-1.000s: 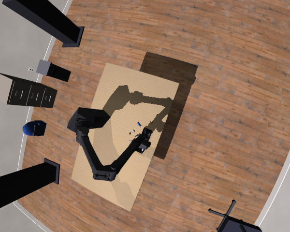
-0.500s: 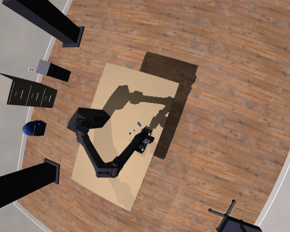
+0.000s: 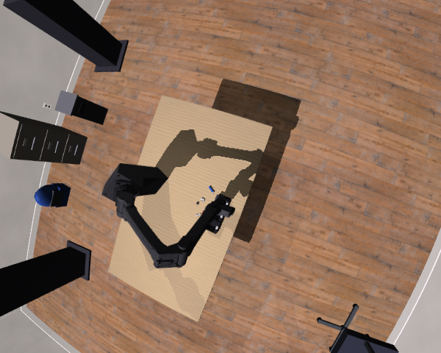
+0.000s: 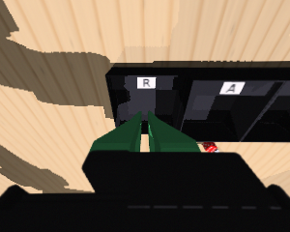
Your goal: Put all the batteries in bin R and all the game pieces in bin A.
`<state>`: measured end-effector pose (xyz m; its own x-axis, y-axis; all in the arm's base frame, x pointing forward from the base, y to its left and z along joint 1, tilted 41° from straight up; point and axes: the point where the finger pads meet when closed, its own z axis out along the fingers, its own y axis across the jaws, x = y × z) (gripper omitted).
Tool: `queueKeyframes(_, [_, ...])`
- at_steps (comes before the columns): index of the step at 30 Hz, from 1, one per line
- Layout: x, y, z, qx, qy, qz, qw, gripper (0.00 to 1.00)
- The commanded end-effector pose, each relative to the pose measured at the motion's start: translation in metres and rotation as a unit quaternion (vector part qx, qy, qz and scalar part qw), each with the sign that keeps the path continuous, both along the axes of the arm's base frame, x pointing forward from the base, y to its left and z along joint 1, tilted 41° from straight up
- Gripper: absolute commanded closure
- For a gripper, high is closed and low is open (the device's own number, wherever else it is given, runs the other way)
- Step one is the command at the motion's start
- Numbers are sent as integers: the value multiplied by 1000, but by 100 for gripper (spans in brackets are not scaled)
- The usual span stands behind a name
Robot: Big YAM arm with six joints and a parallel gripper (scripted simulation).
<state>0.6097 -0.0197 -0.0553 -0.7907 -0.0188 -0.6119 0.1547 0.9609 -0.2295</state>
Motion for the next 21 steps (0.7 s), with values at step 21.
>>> queueKeyframes(21, [24,-5,-7,1,-13,2,1000,92])
